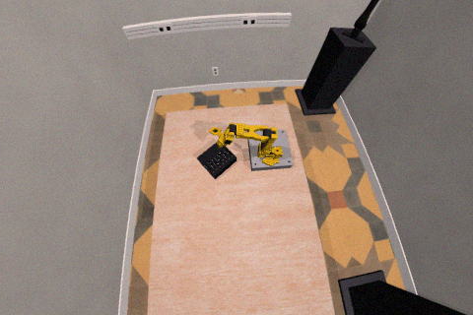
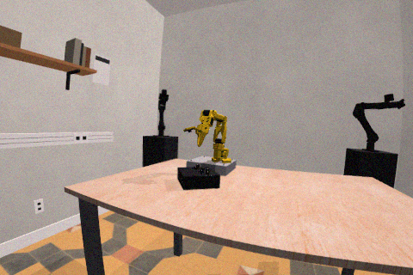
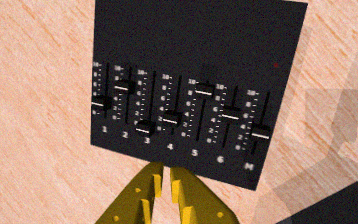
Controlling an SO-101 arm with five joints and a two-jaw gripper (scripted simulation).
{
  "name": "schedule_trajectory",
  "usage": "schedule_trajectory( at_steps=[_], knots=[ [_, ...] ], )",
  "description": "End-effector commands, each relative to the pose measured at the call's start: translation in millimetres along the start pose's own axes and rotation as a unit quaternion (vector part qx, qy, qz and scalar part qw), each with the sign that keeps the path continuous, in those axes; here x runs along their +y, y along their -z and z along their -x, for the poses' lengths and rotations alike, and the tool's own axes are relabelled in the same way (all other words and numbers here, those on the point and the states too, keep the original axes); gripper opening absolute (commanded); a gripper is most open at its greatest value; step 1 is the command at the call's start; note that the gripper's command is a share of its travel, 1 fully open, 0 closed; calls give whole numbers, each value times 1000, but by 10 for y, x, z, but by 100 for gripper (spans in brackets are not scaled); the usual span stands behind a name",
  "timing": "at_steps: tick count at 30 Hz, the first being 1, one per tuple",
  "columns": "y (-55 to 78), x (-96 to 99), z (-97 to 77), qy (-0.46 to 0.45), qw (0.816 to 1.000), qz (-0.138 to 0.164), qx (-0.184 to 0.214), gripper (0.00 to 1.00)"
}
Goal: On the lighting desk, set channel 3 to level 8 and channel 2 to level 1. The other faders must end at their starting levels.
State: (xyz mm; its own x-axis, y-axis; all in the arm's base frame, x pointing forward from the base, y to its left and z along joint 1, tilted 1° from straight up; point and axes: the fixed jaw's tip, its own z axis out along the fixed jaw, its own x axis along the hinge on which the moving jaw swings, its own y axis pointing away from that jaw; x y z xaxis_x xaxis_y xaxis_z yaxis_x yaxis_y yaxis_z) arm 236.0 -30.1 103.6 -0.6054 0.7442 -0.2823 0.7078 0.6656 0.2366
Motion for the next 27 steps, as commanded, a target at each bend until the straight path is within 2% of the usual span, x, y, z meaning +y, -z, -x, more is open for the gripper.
schedule_trajectory(
  at_steps=[1,16,27],
  knots=[
    [-32,13,-31,-1,1000,4,0,0],
    [-221,26,-143,0,1000,4,9,0],
    [-243,26,-159,0,1000,4,10,0]
  ],
)
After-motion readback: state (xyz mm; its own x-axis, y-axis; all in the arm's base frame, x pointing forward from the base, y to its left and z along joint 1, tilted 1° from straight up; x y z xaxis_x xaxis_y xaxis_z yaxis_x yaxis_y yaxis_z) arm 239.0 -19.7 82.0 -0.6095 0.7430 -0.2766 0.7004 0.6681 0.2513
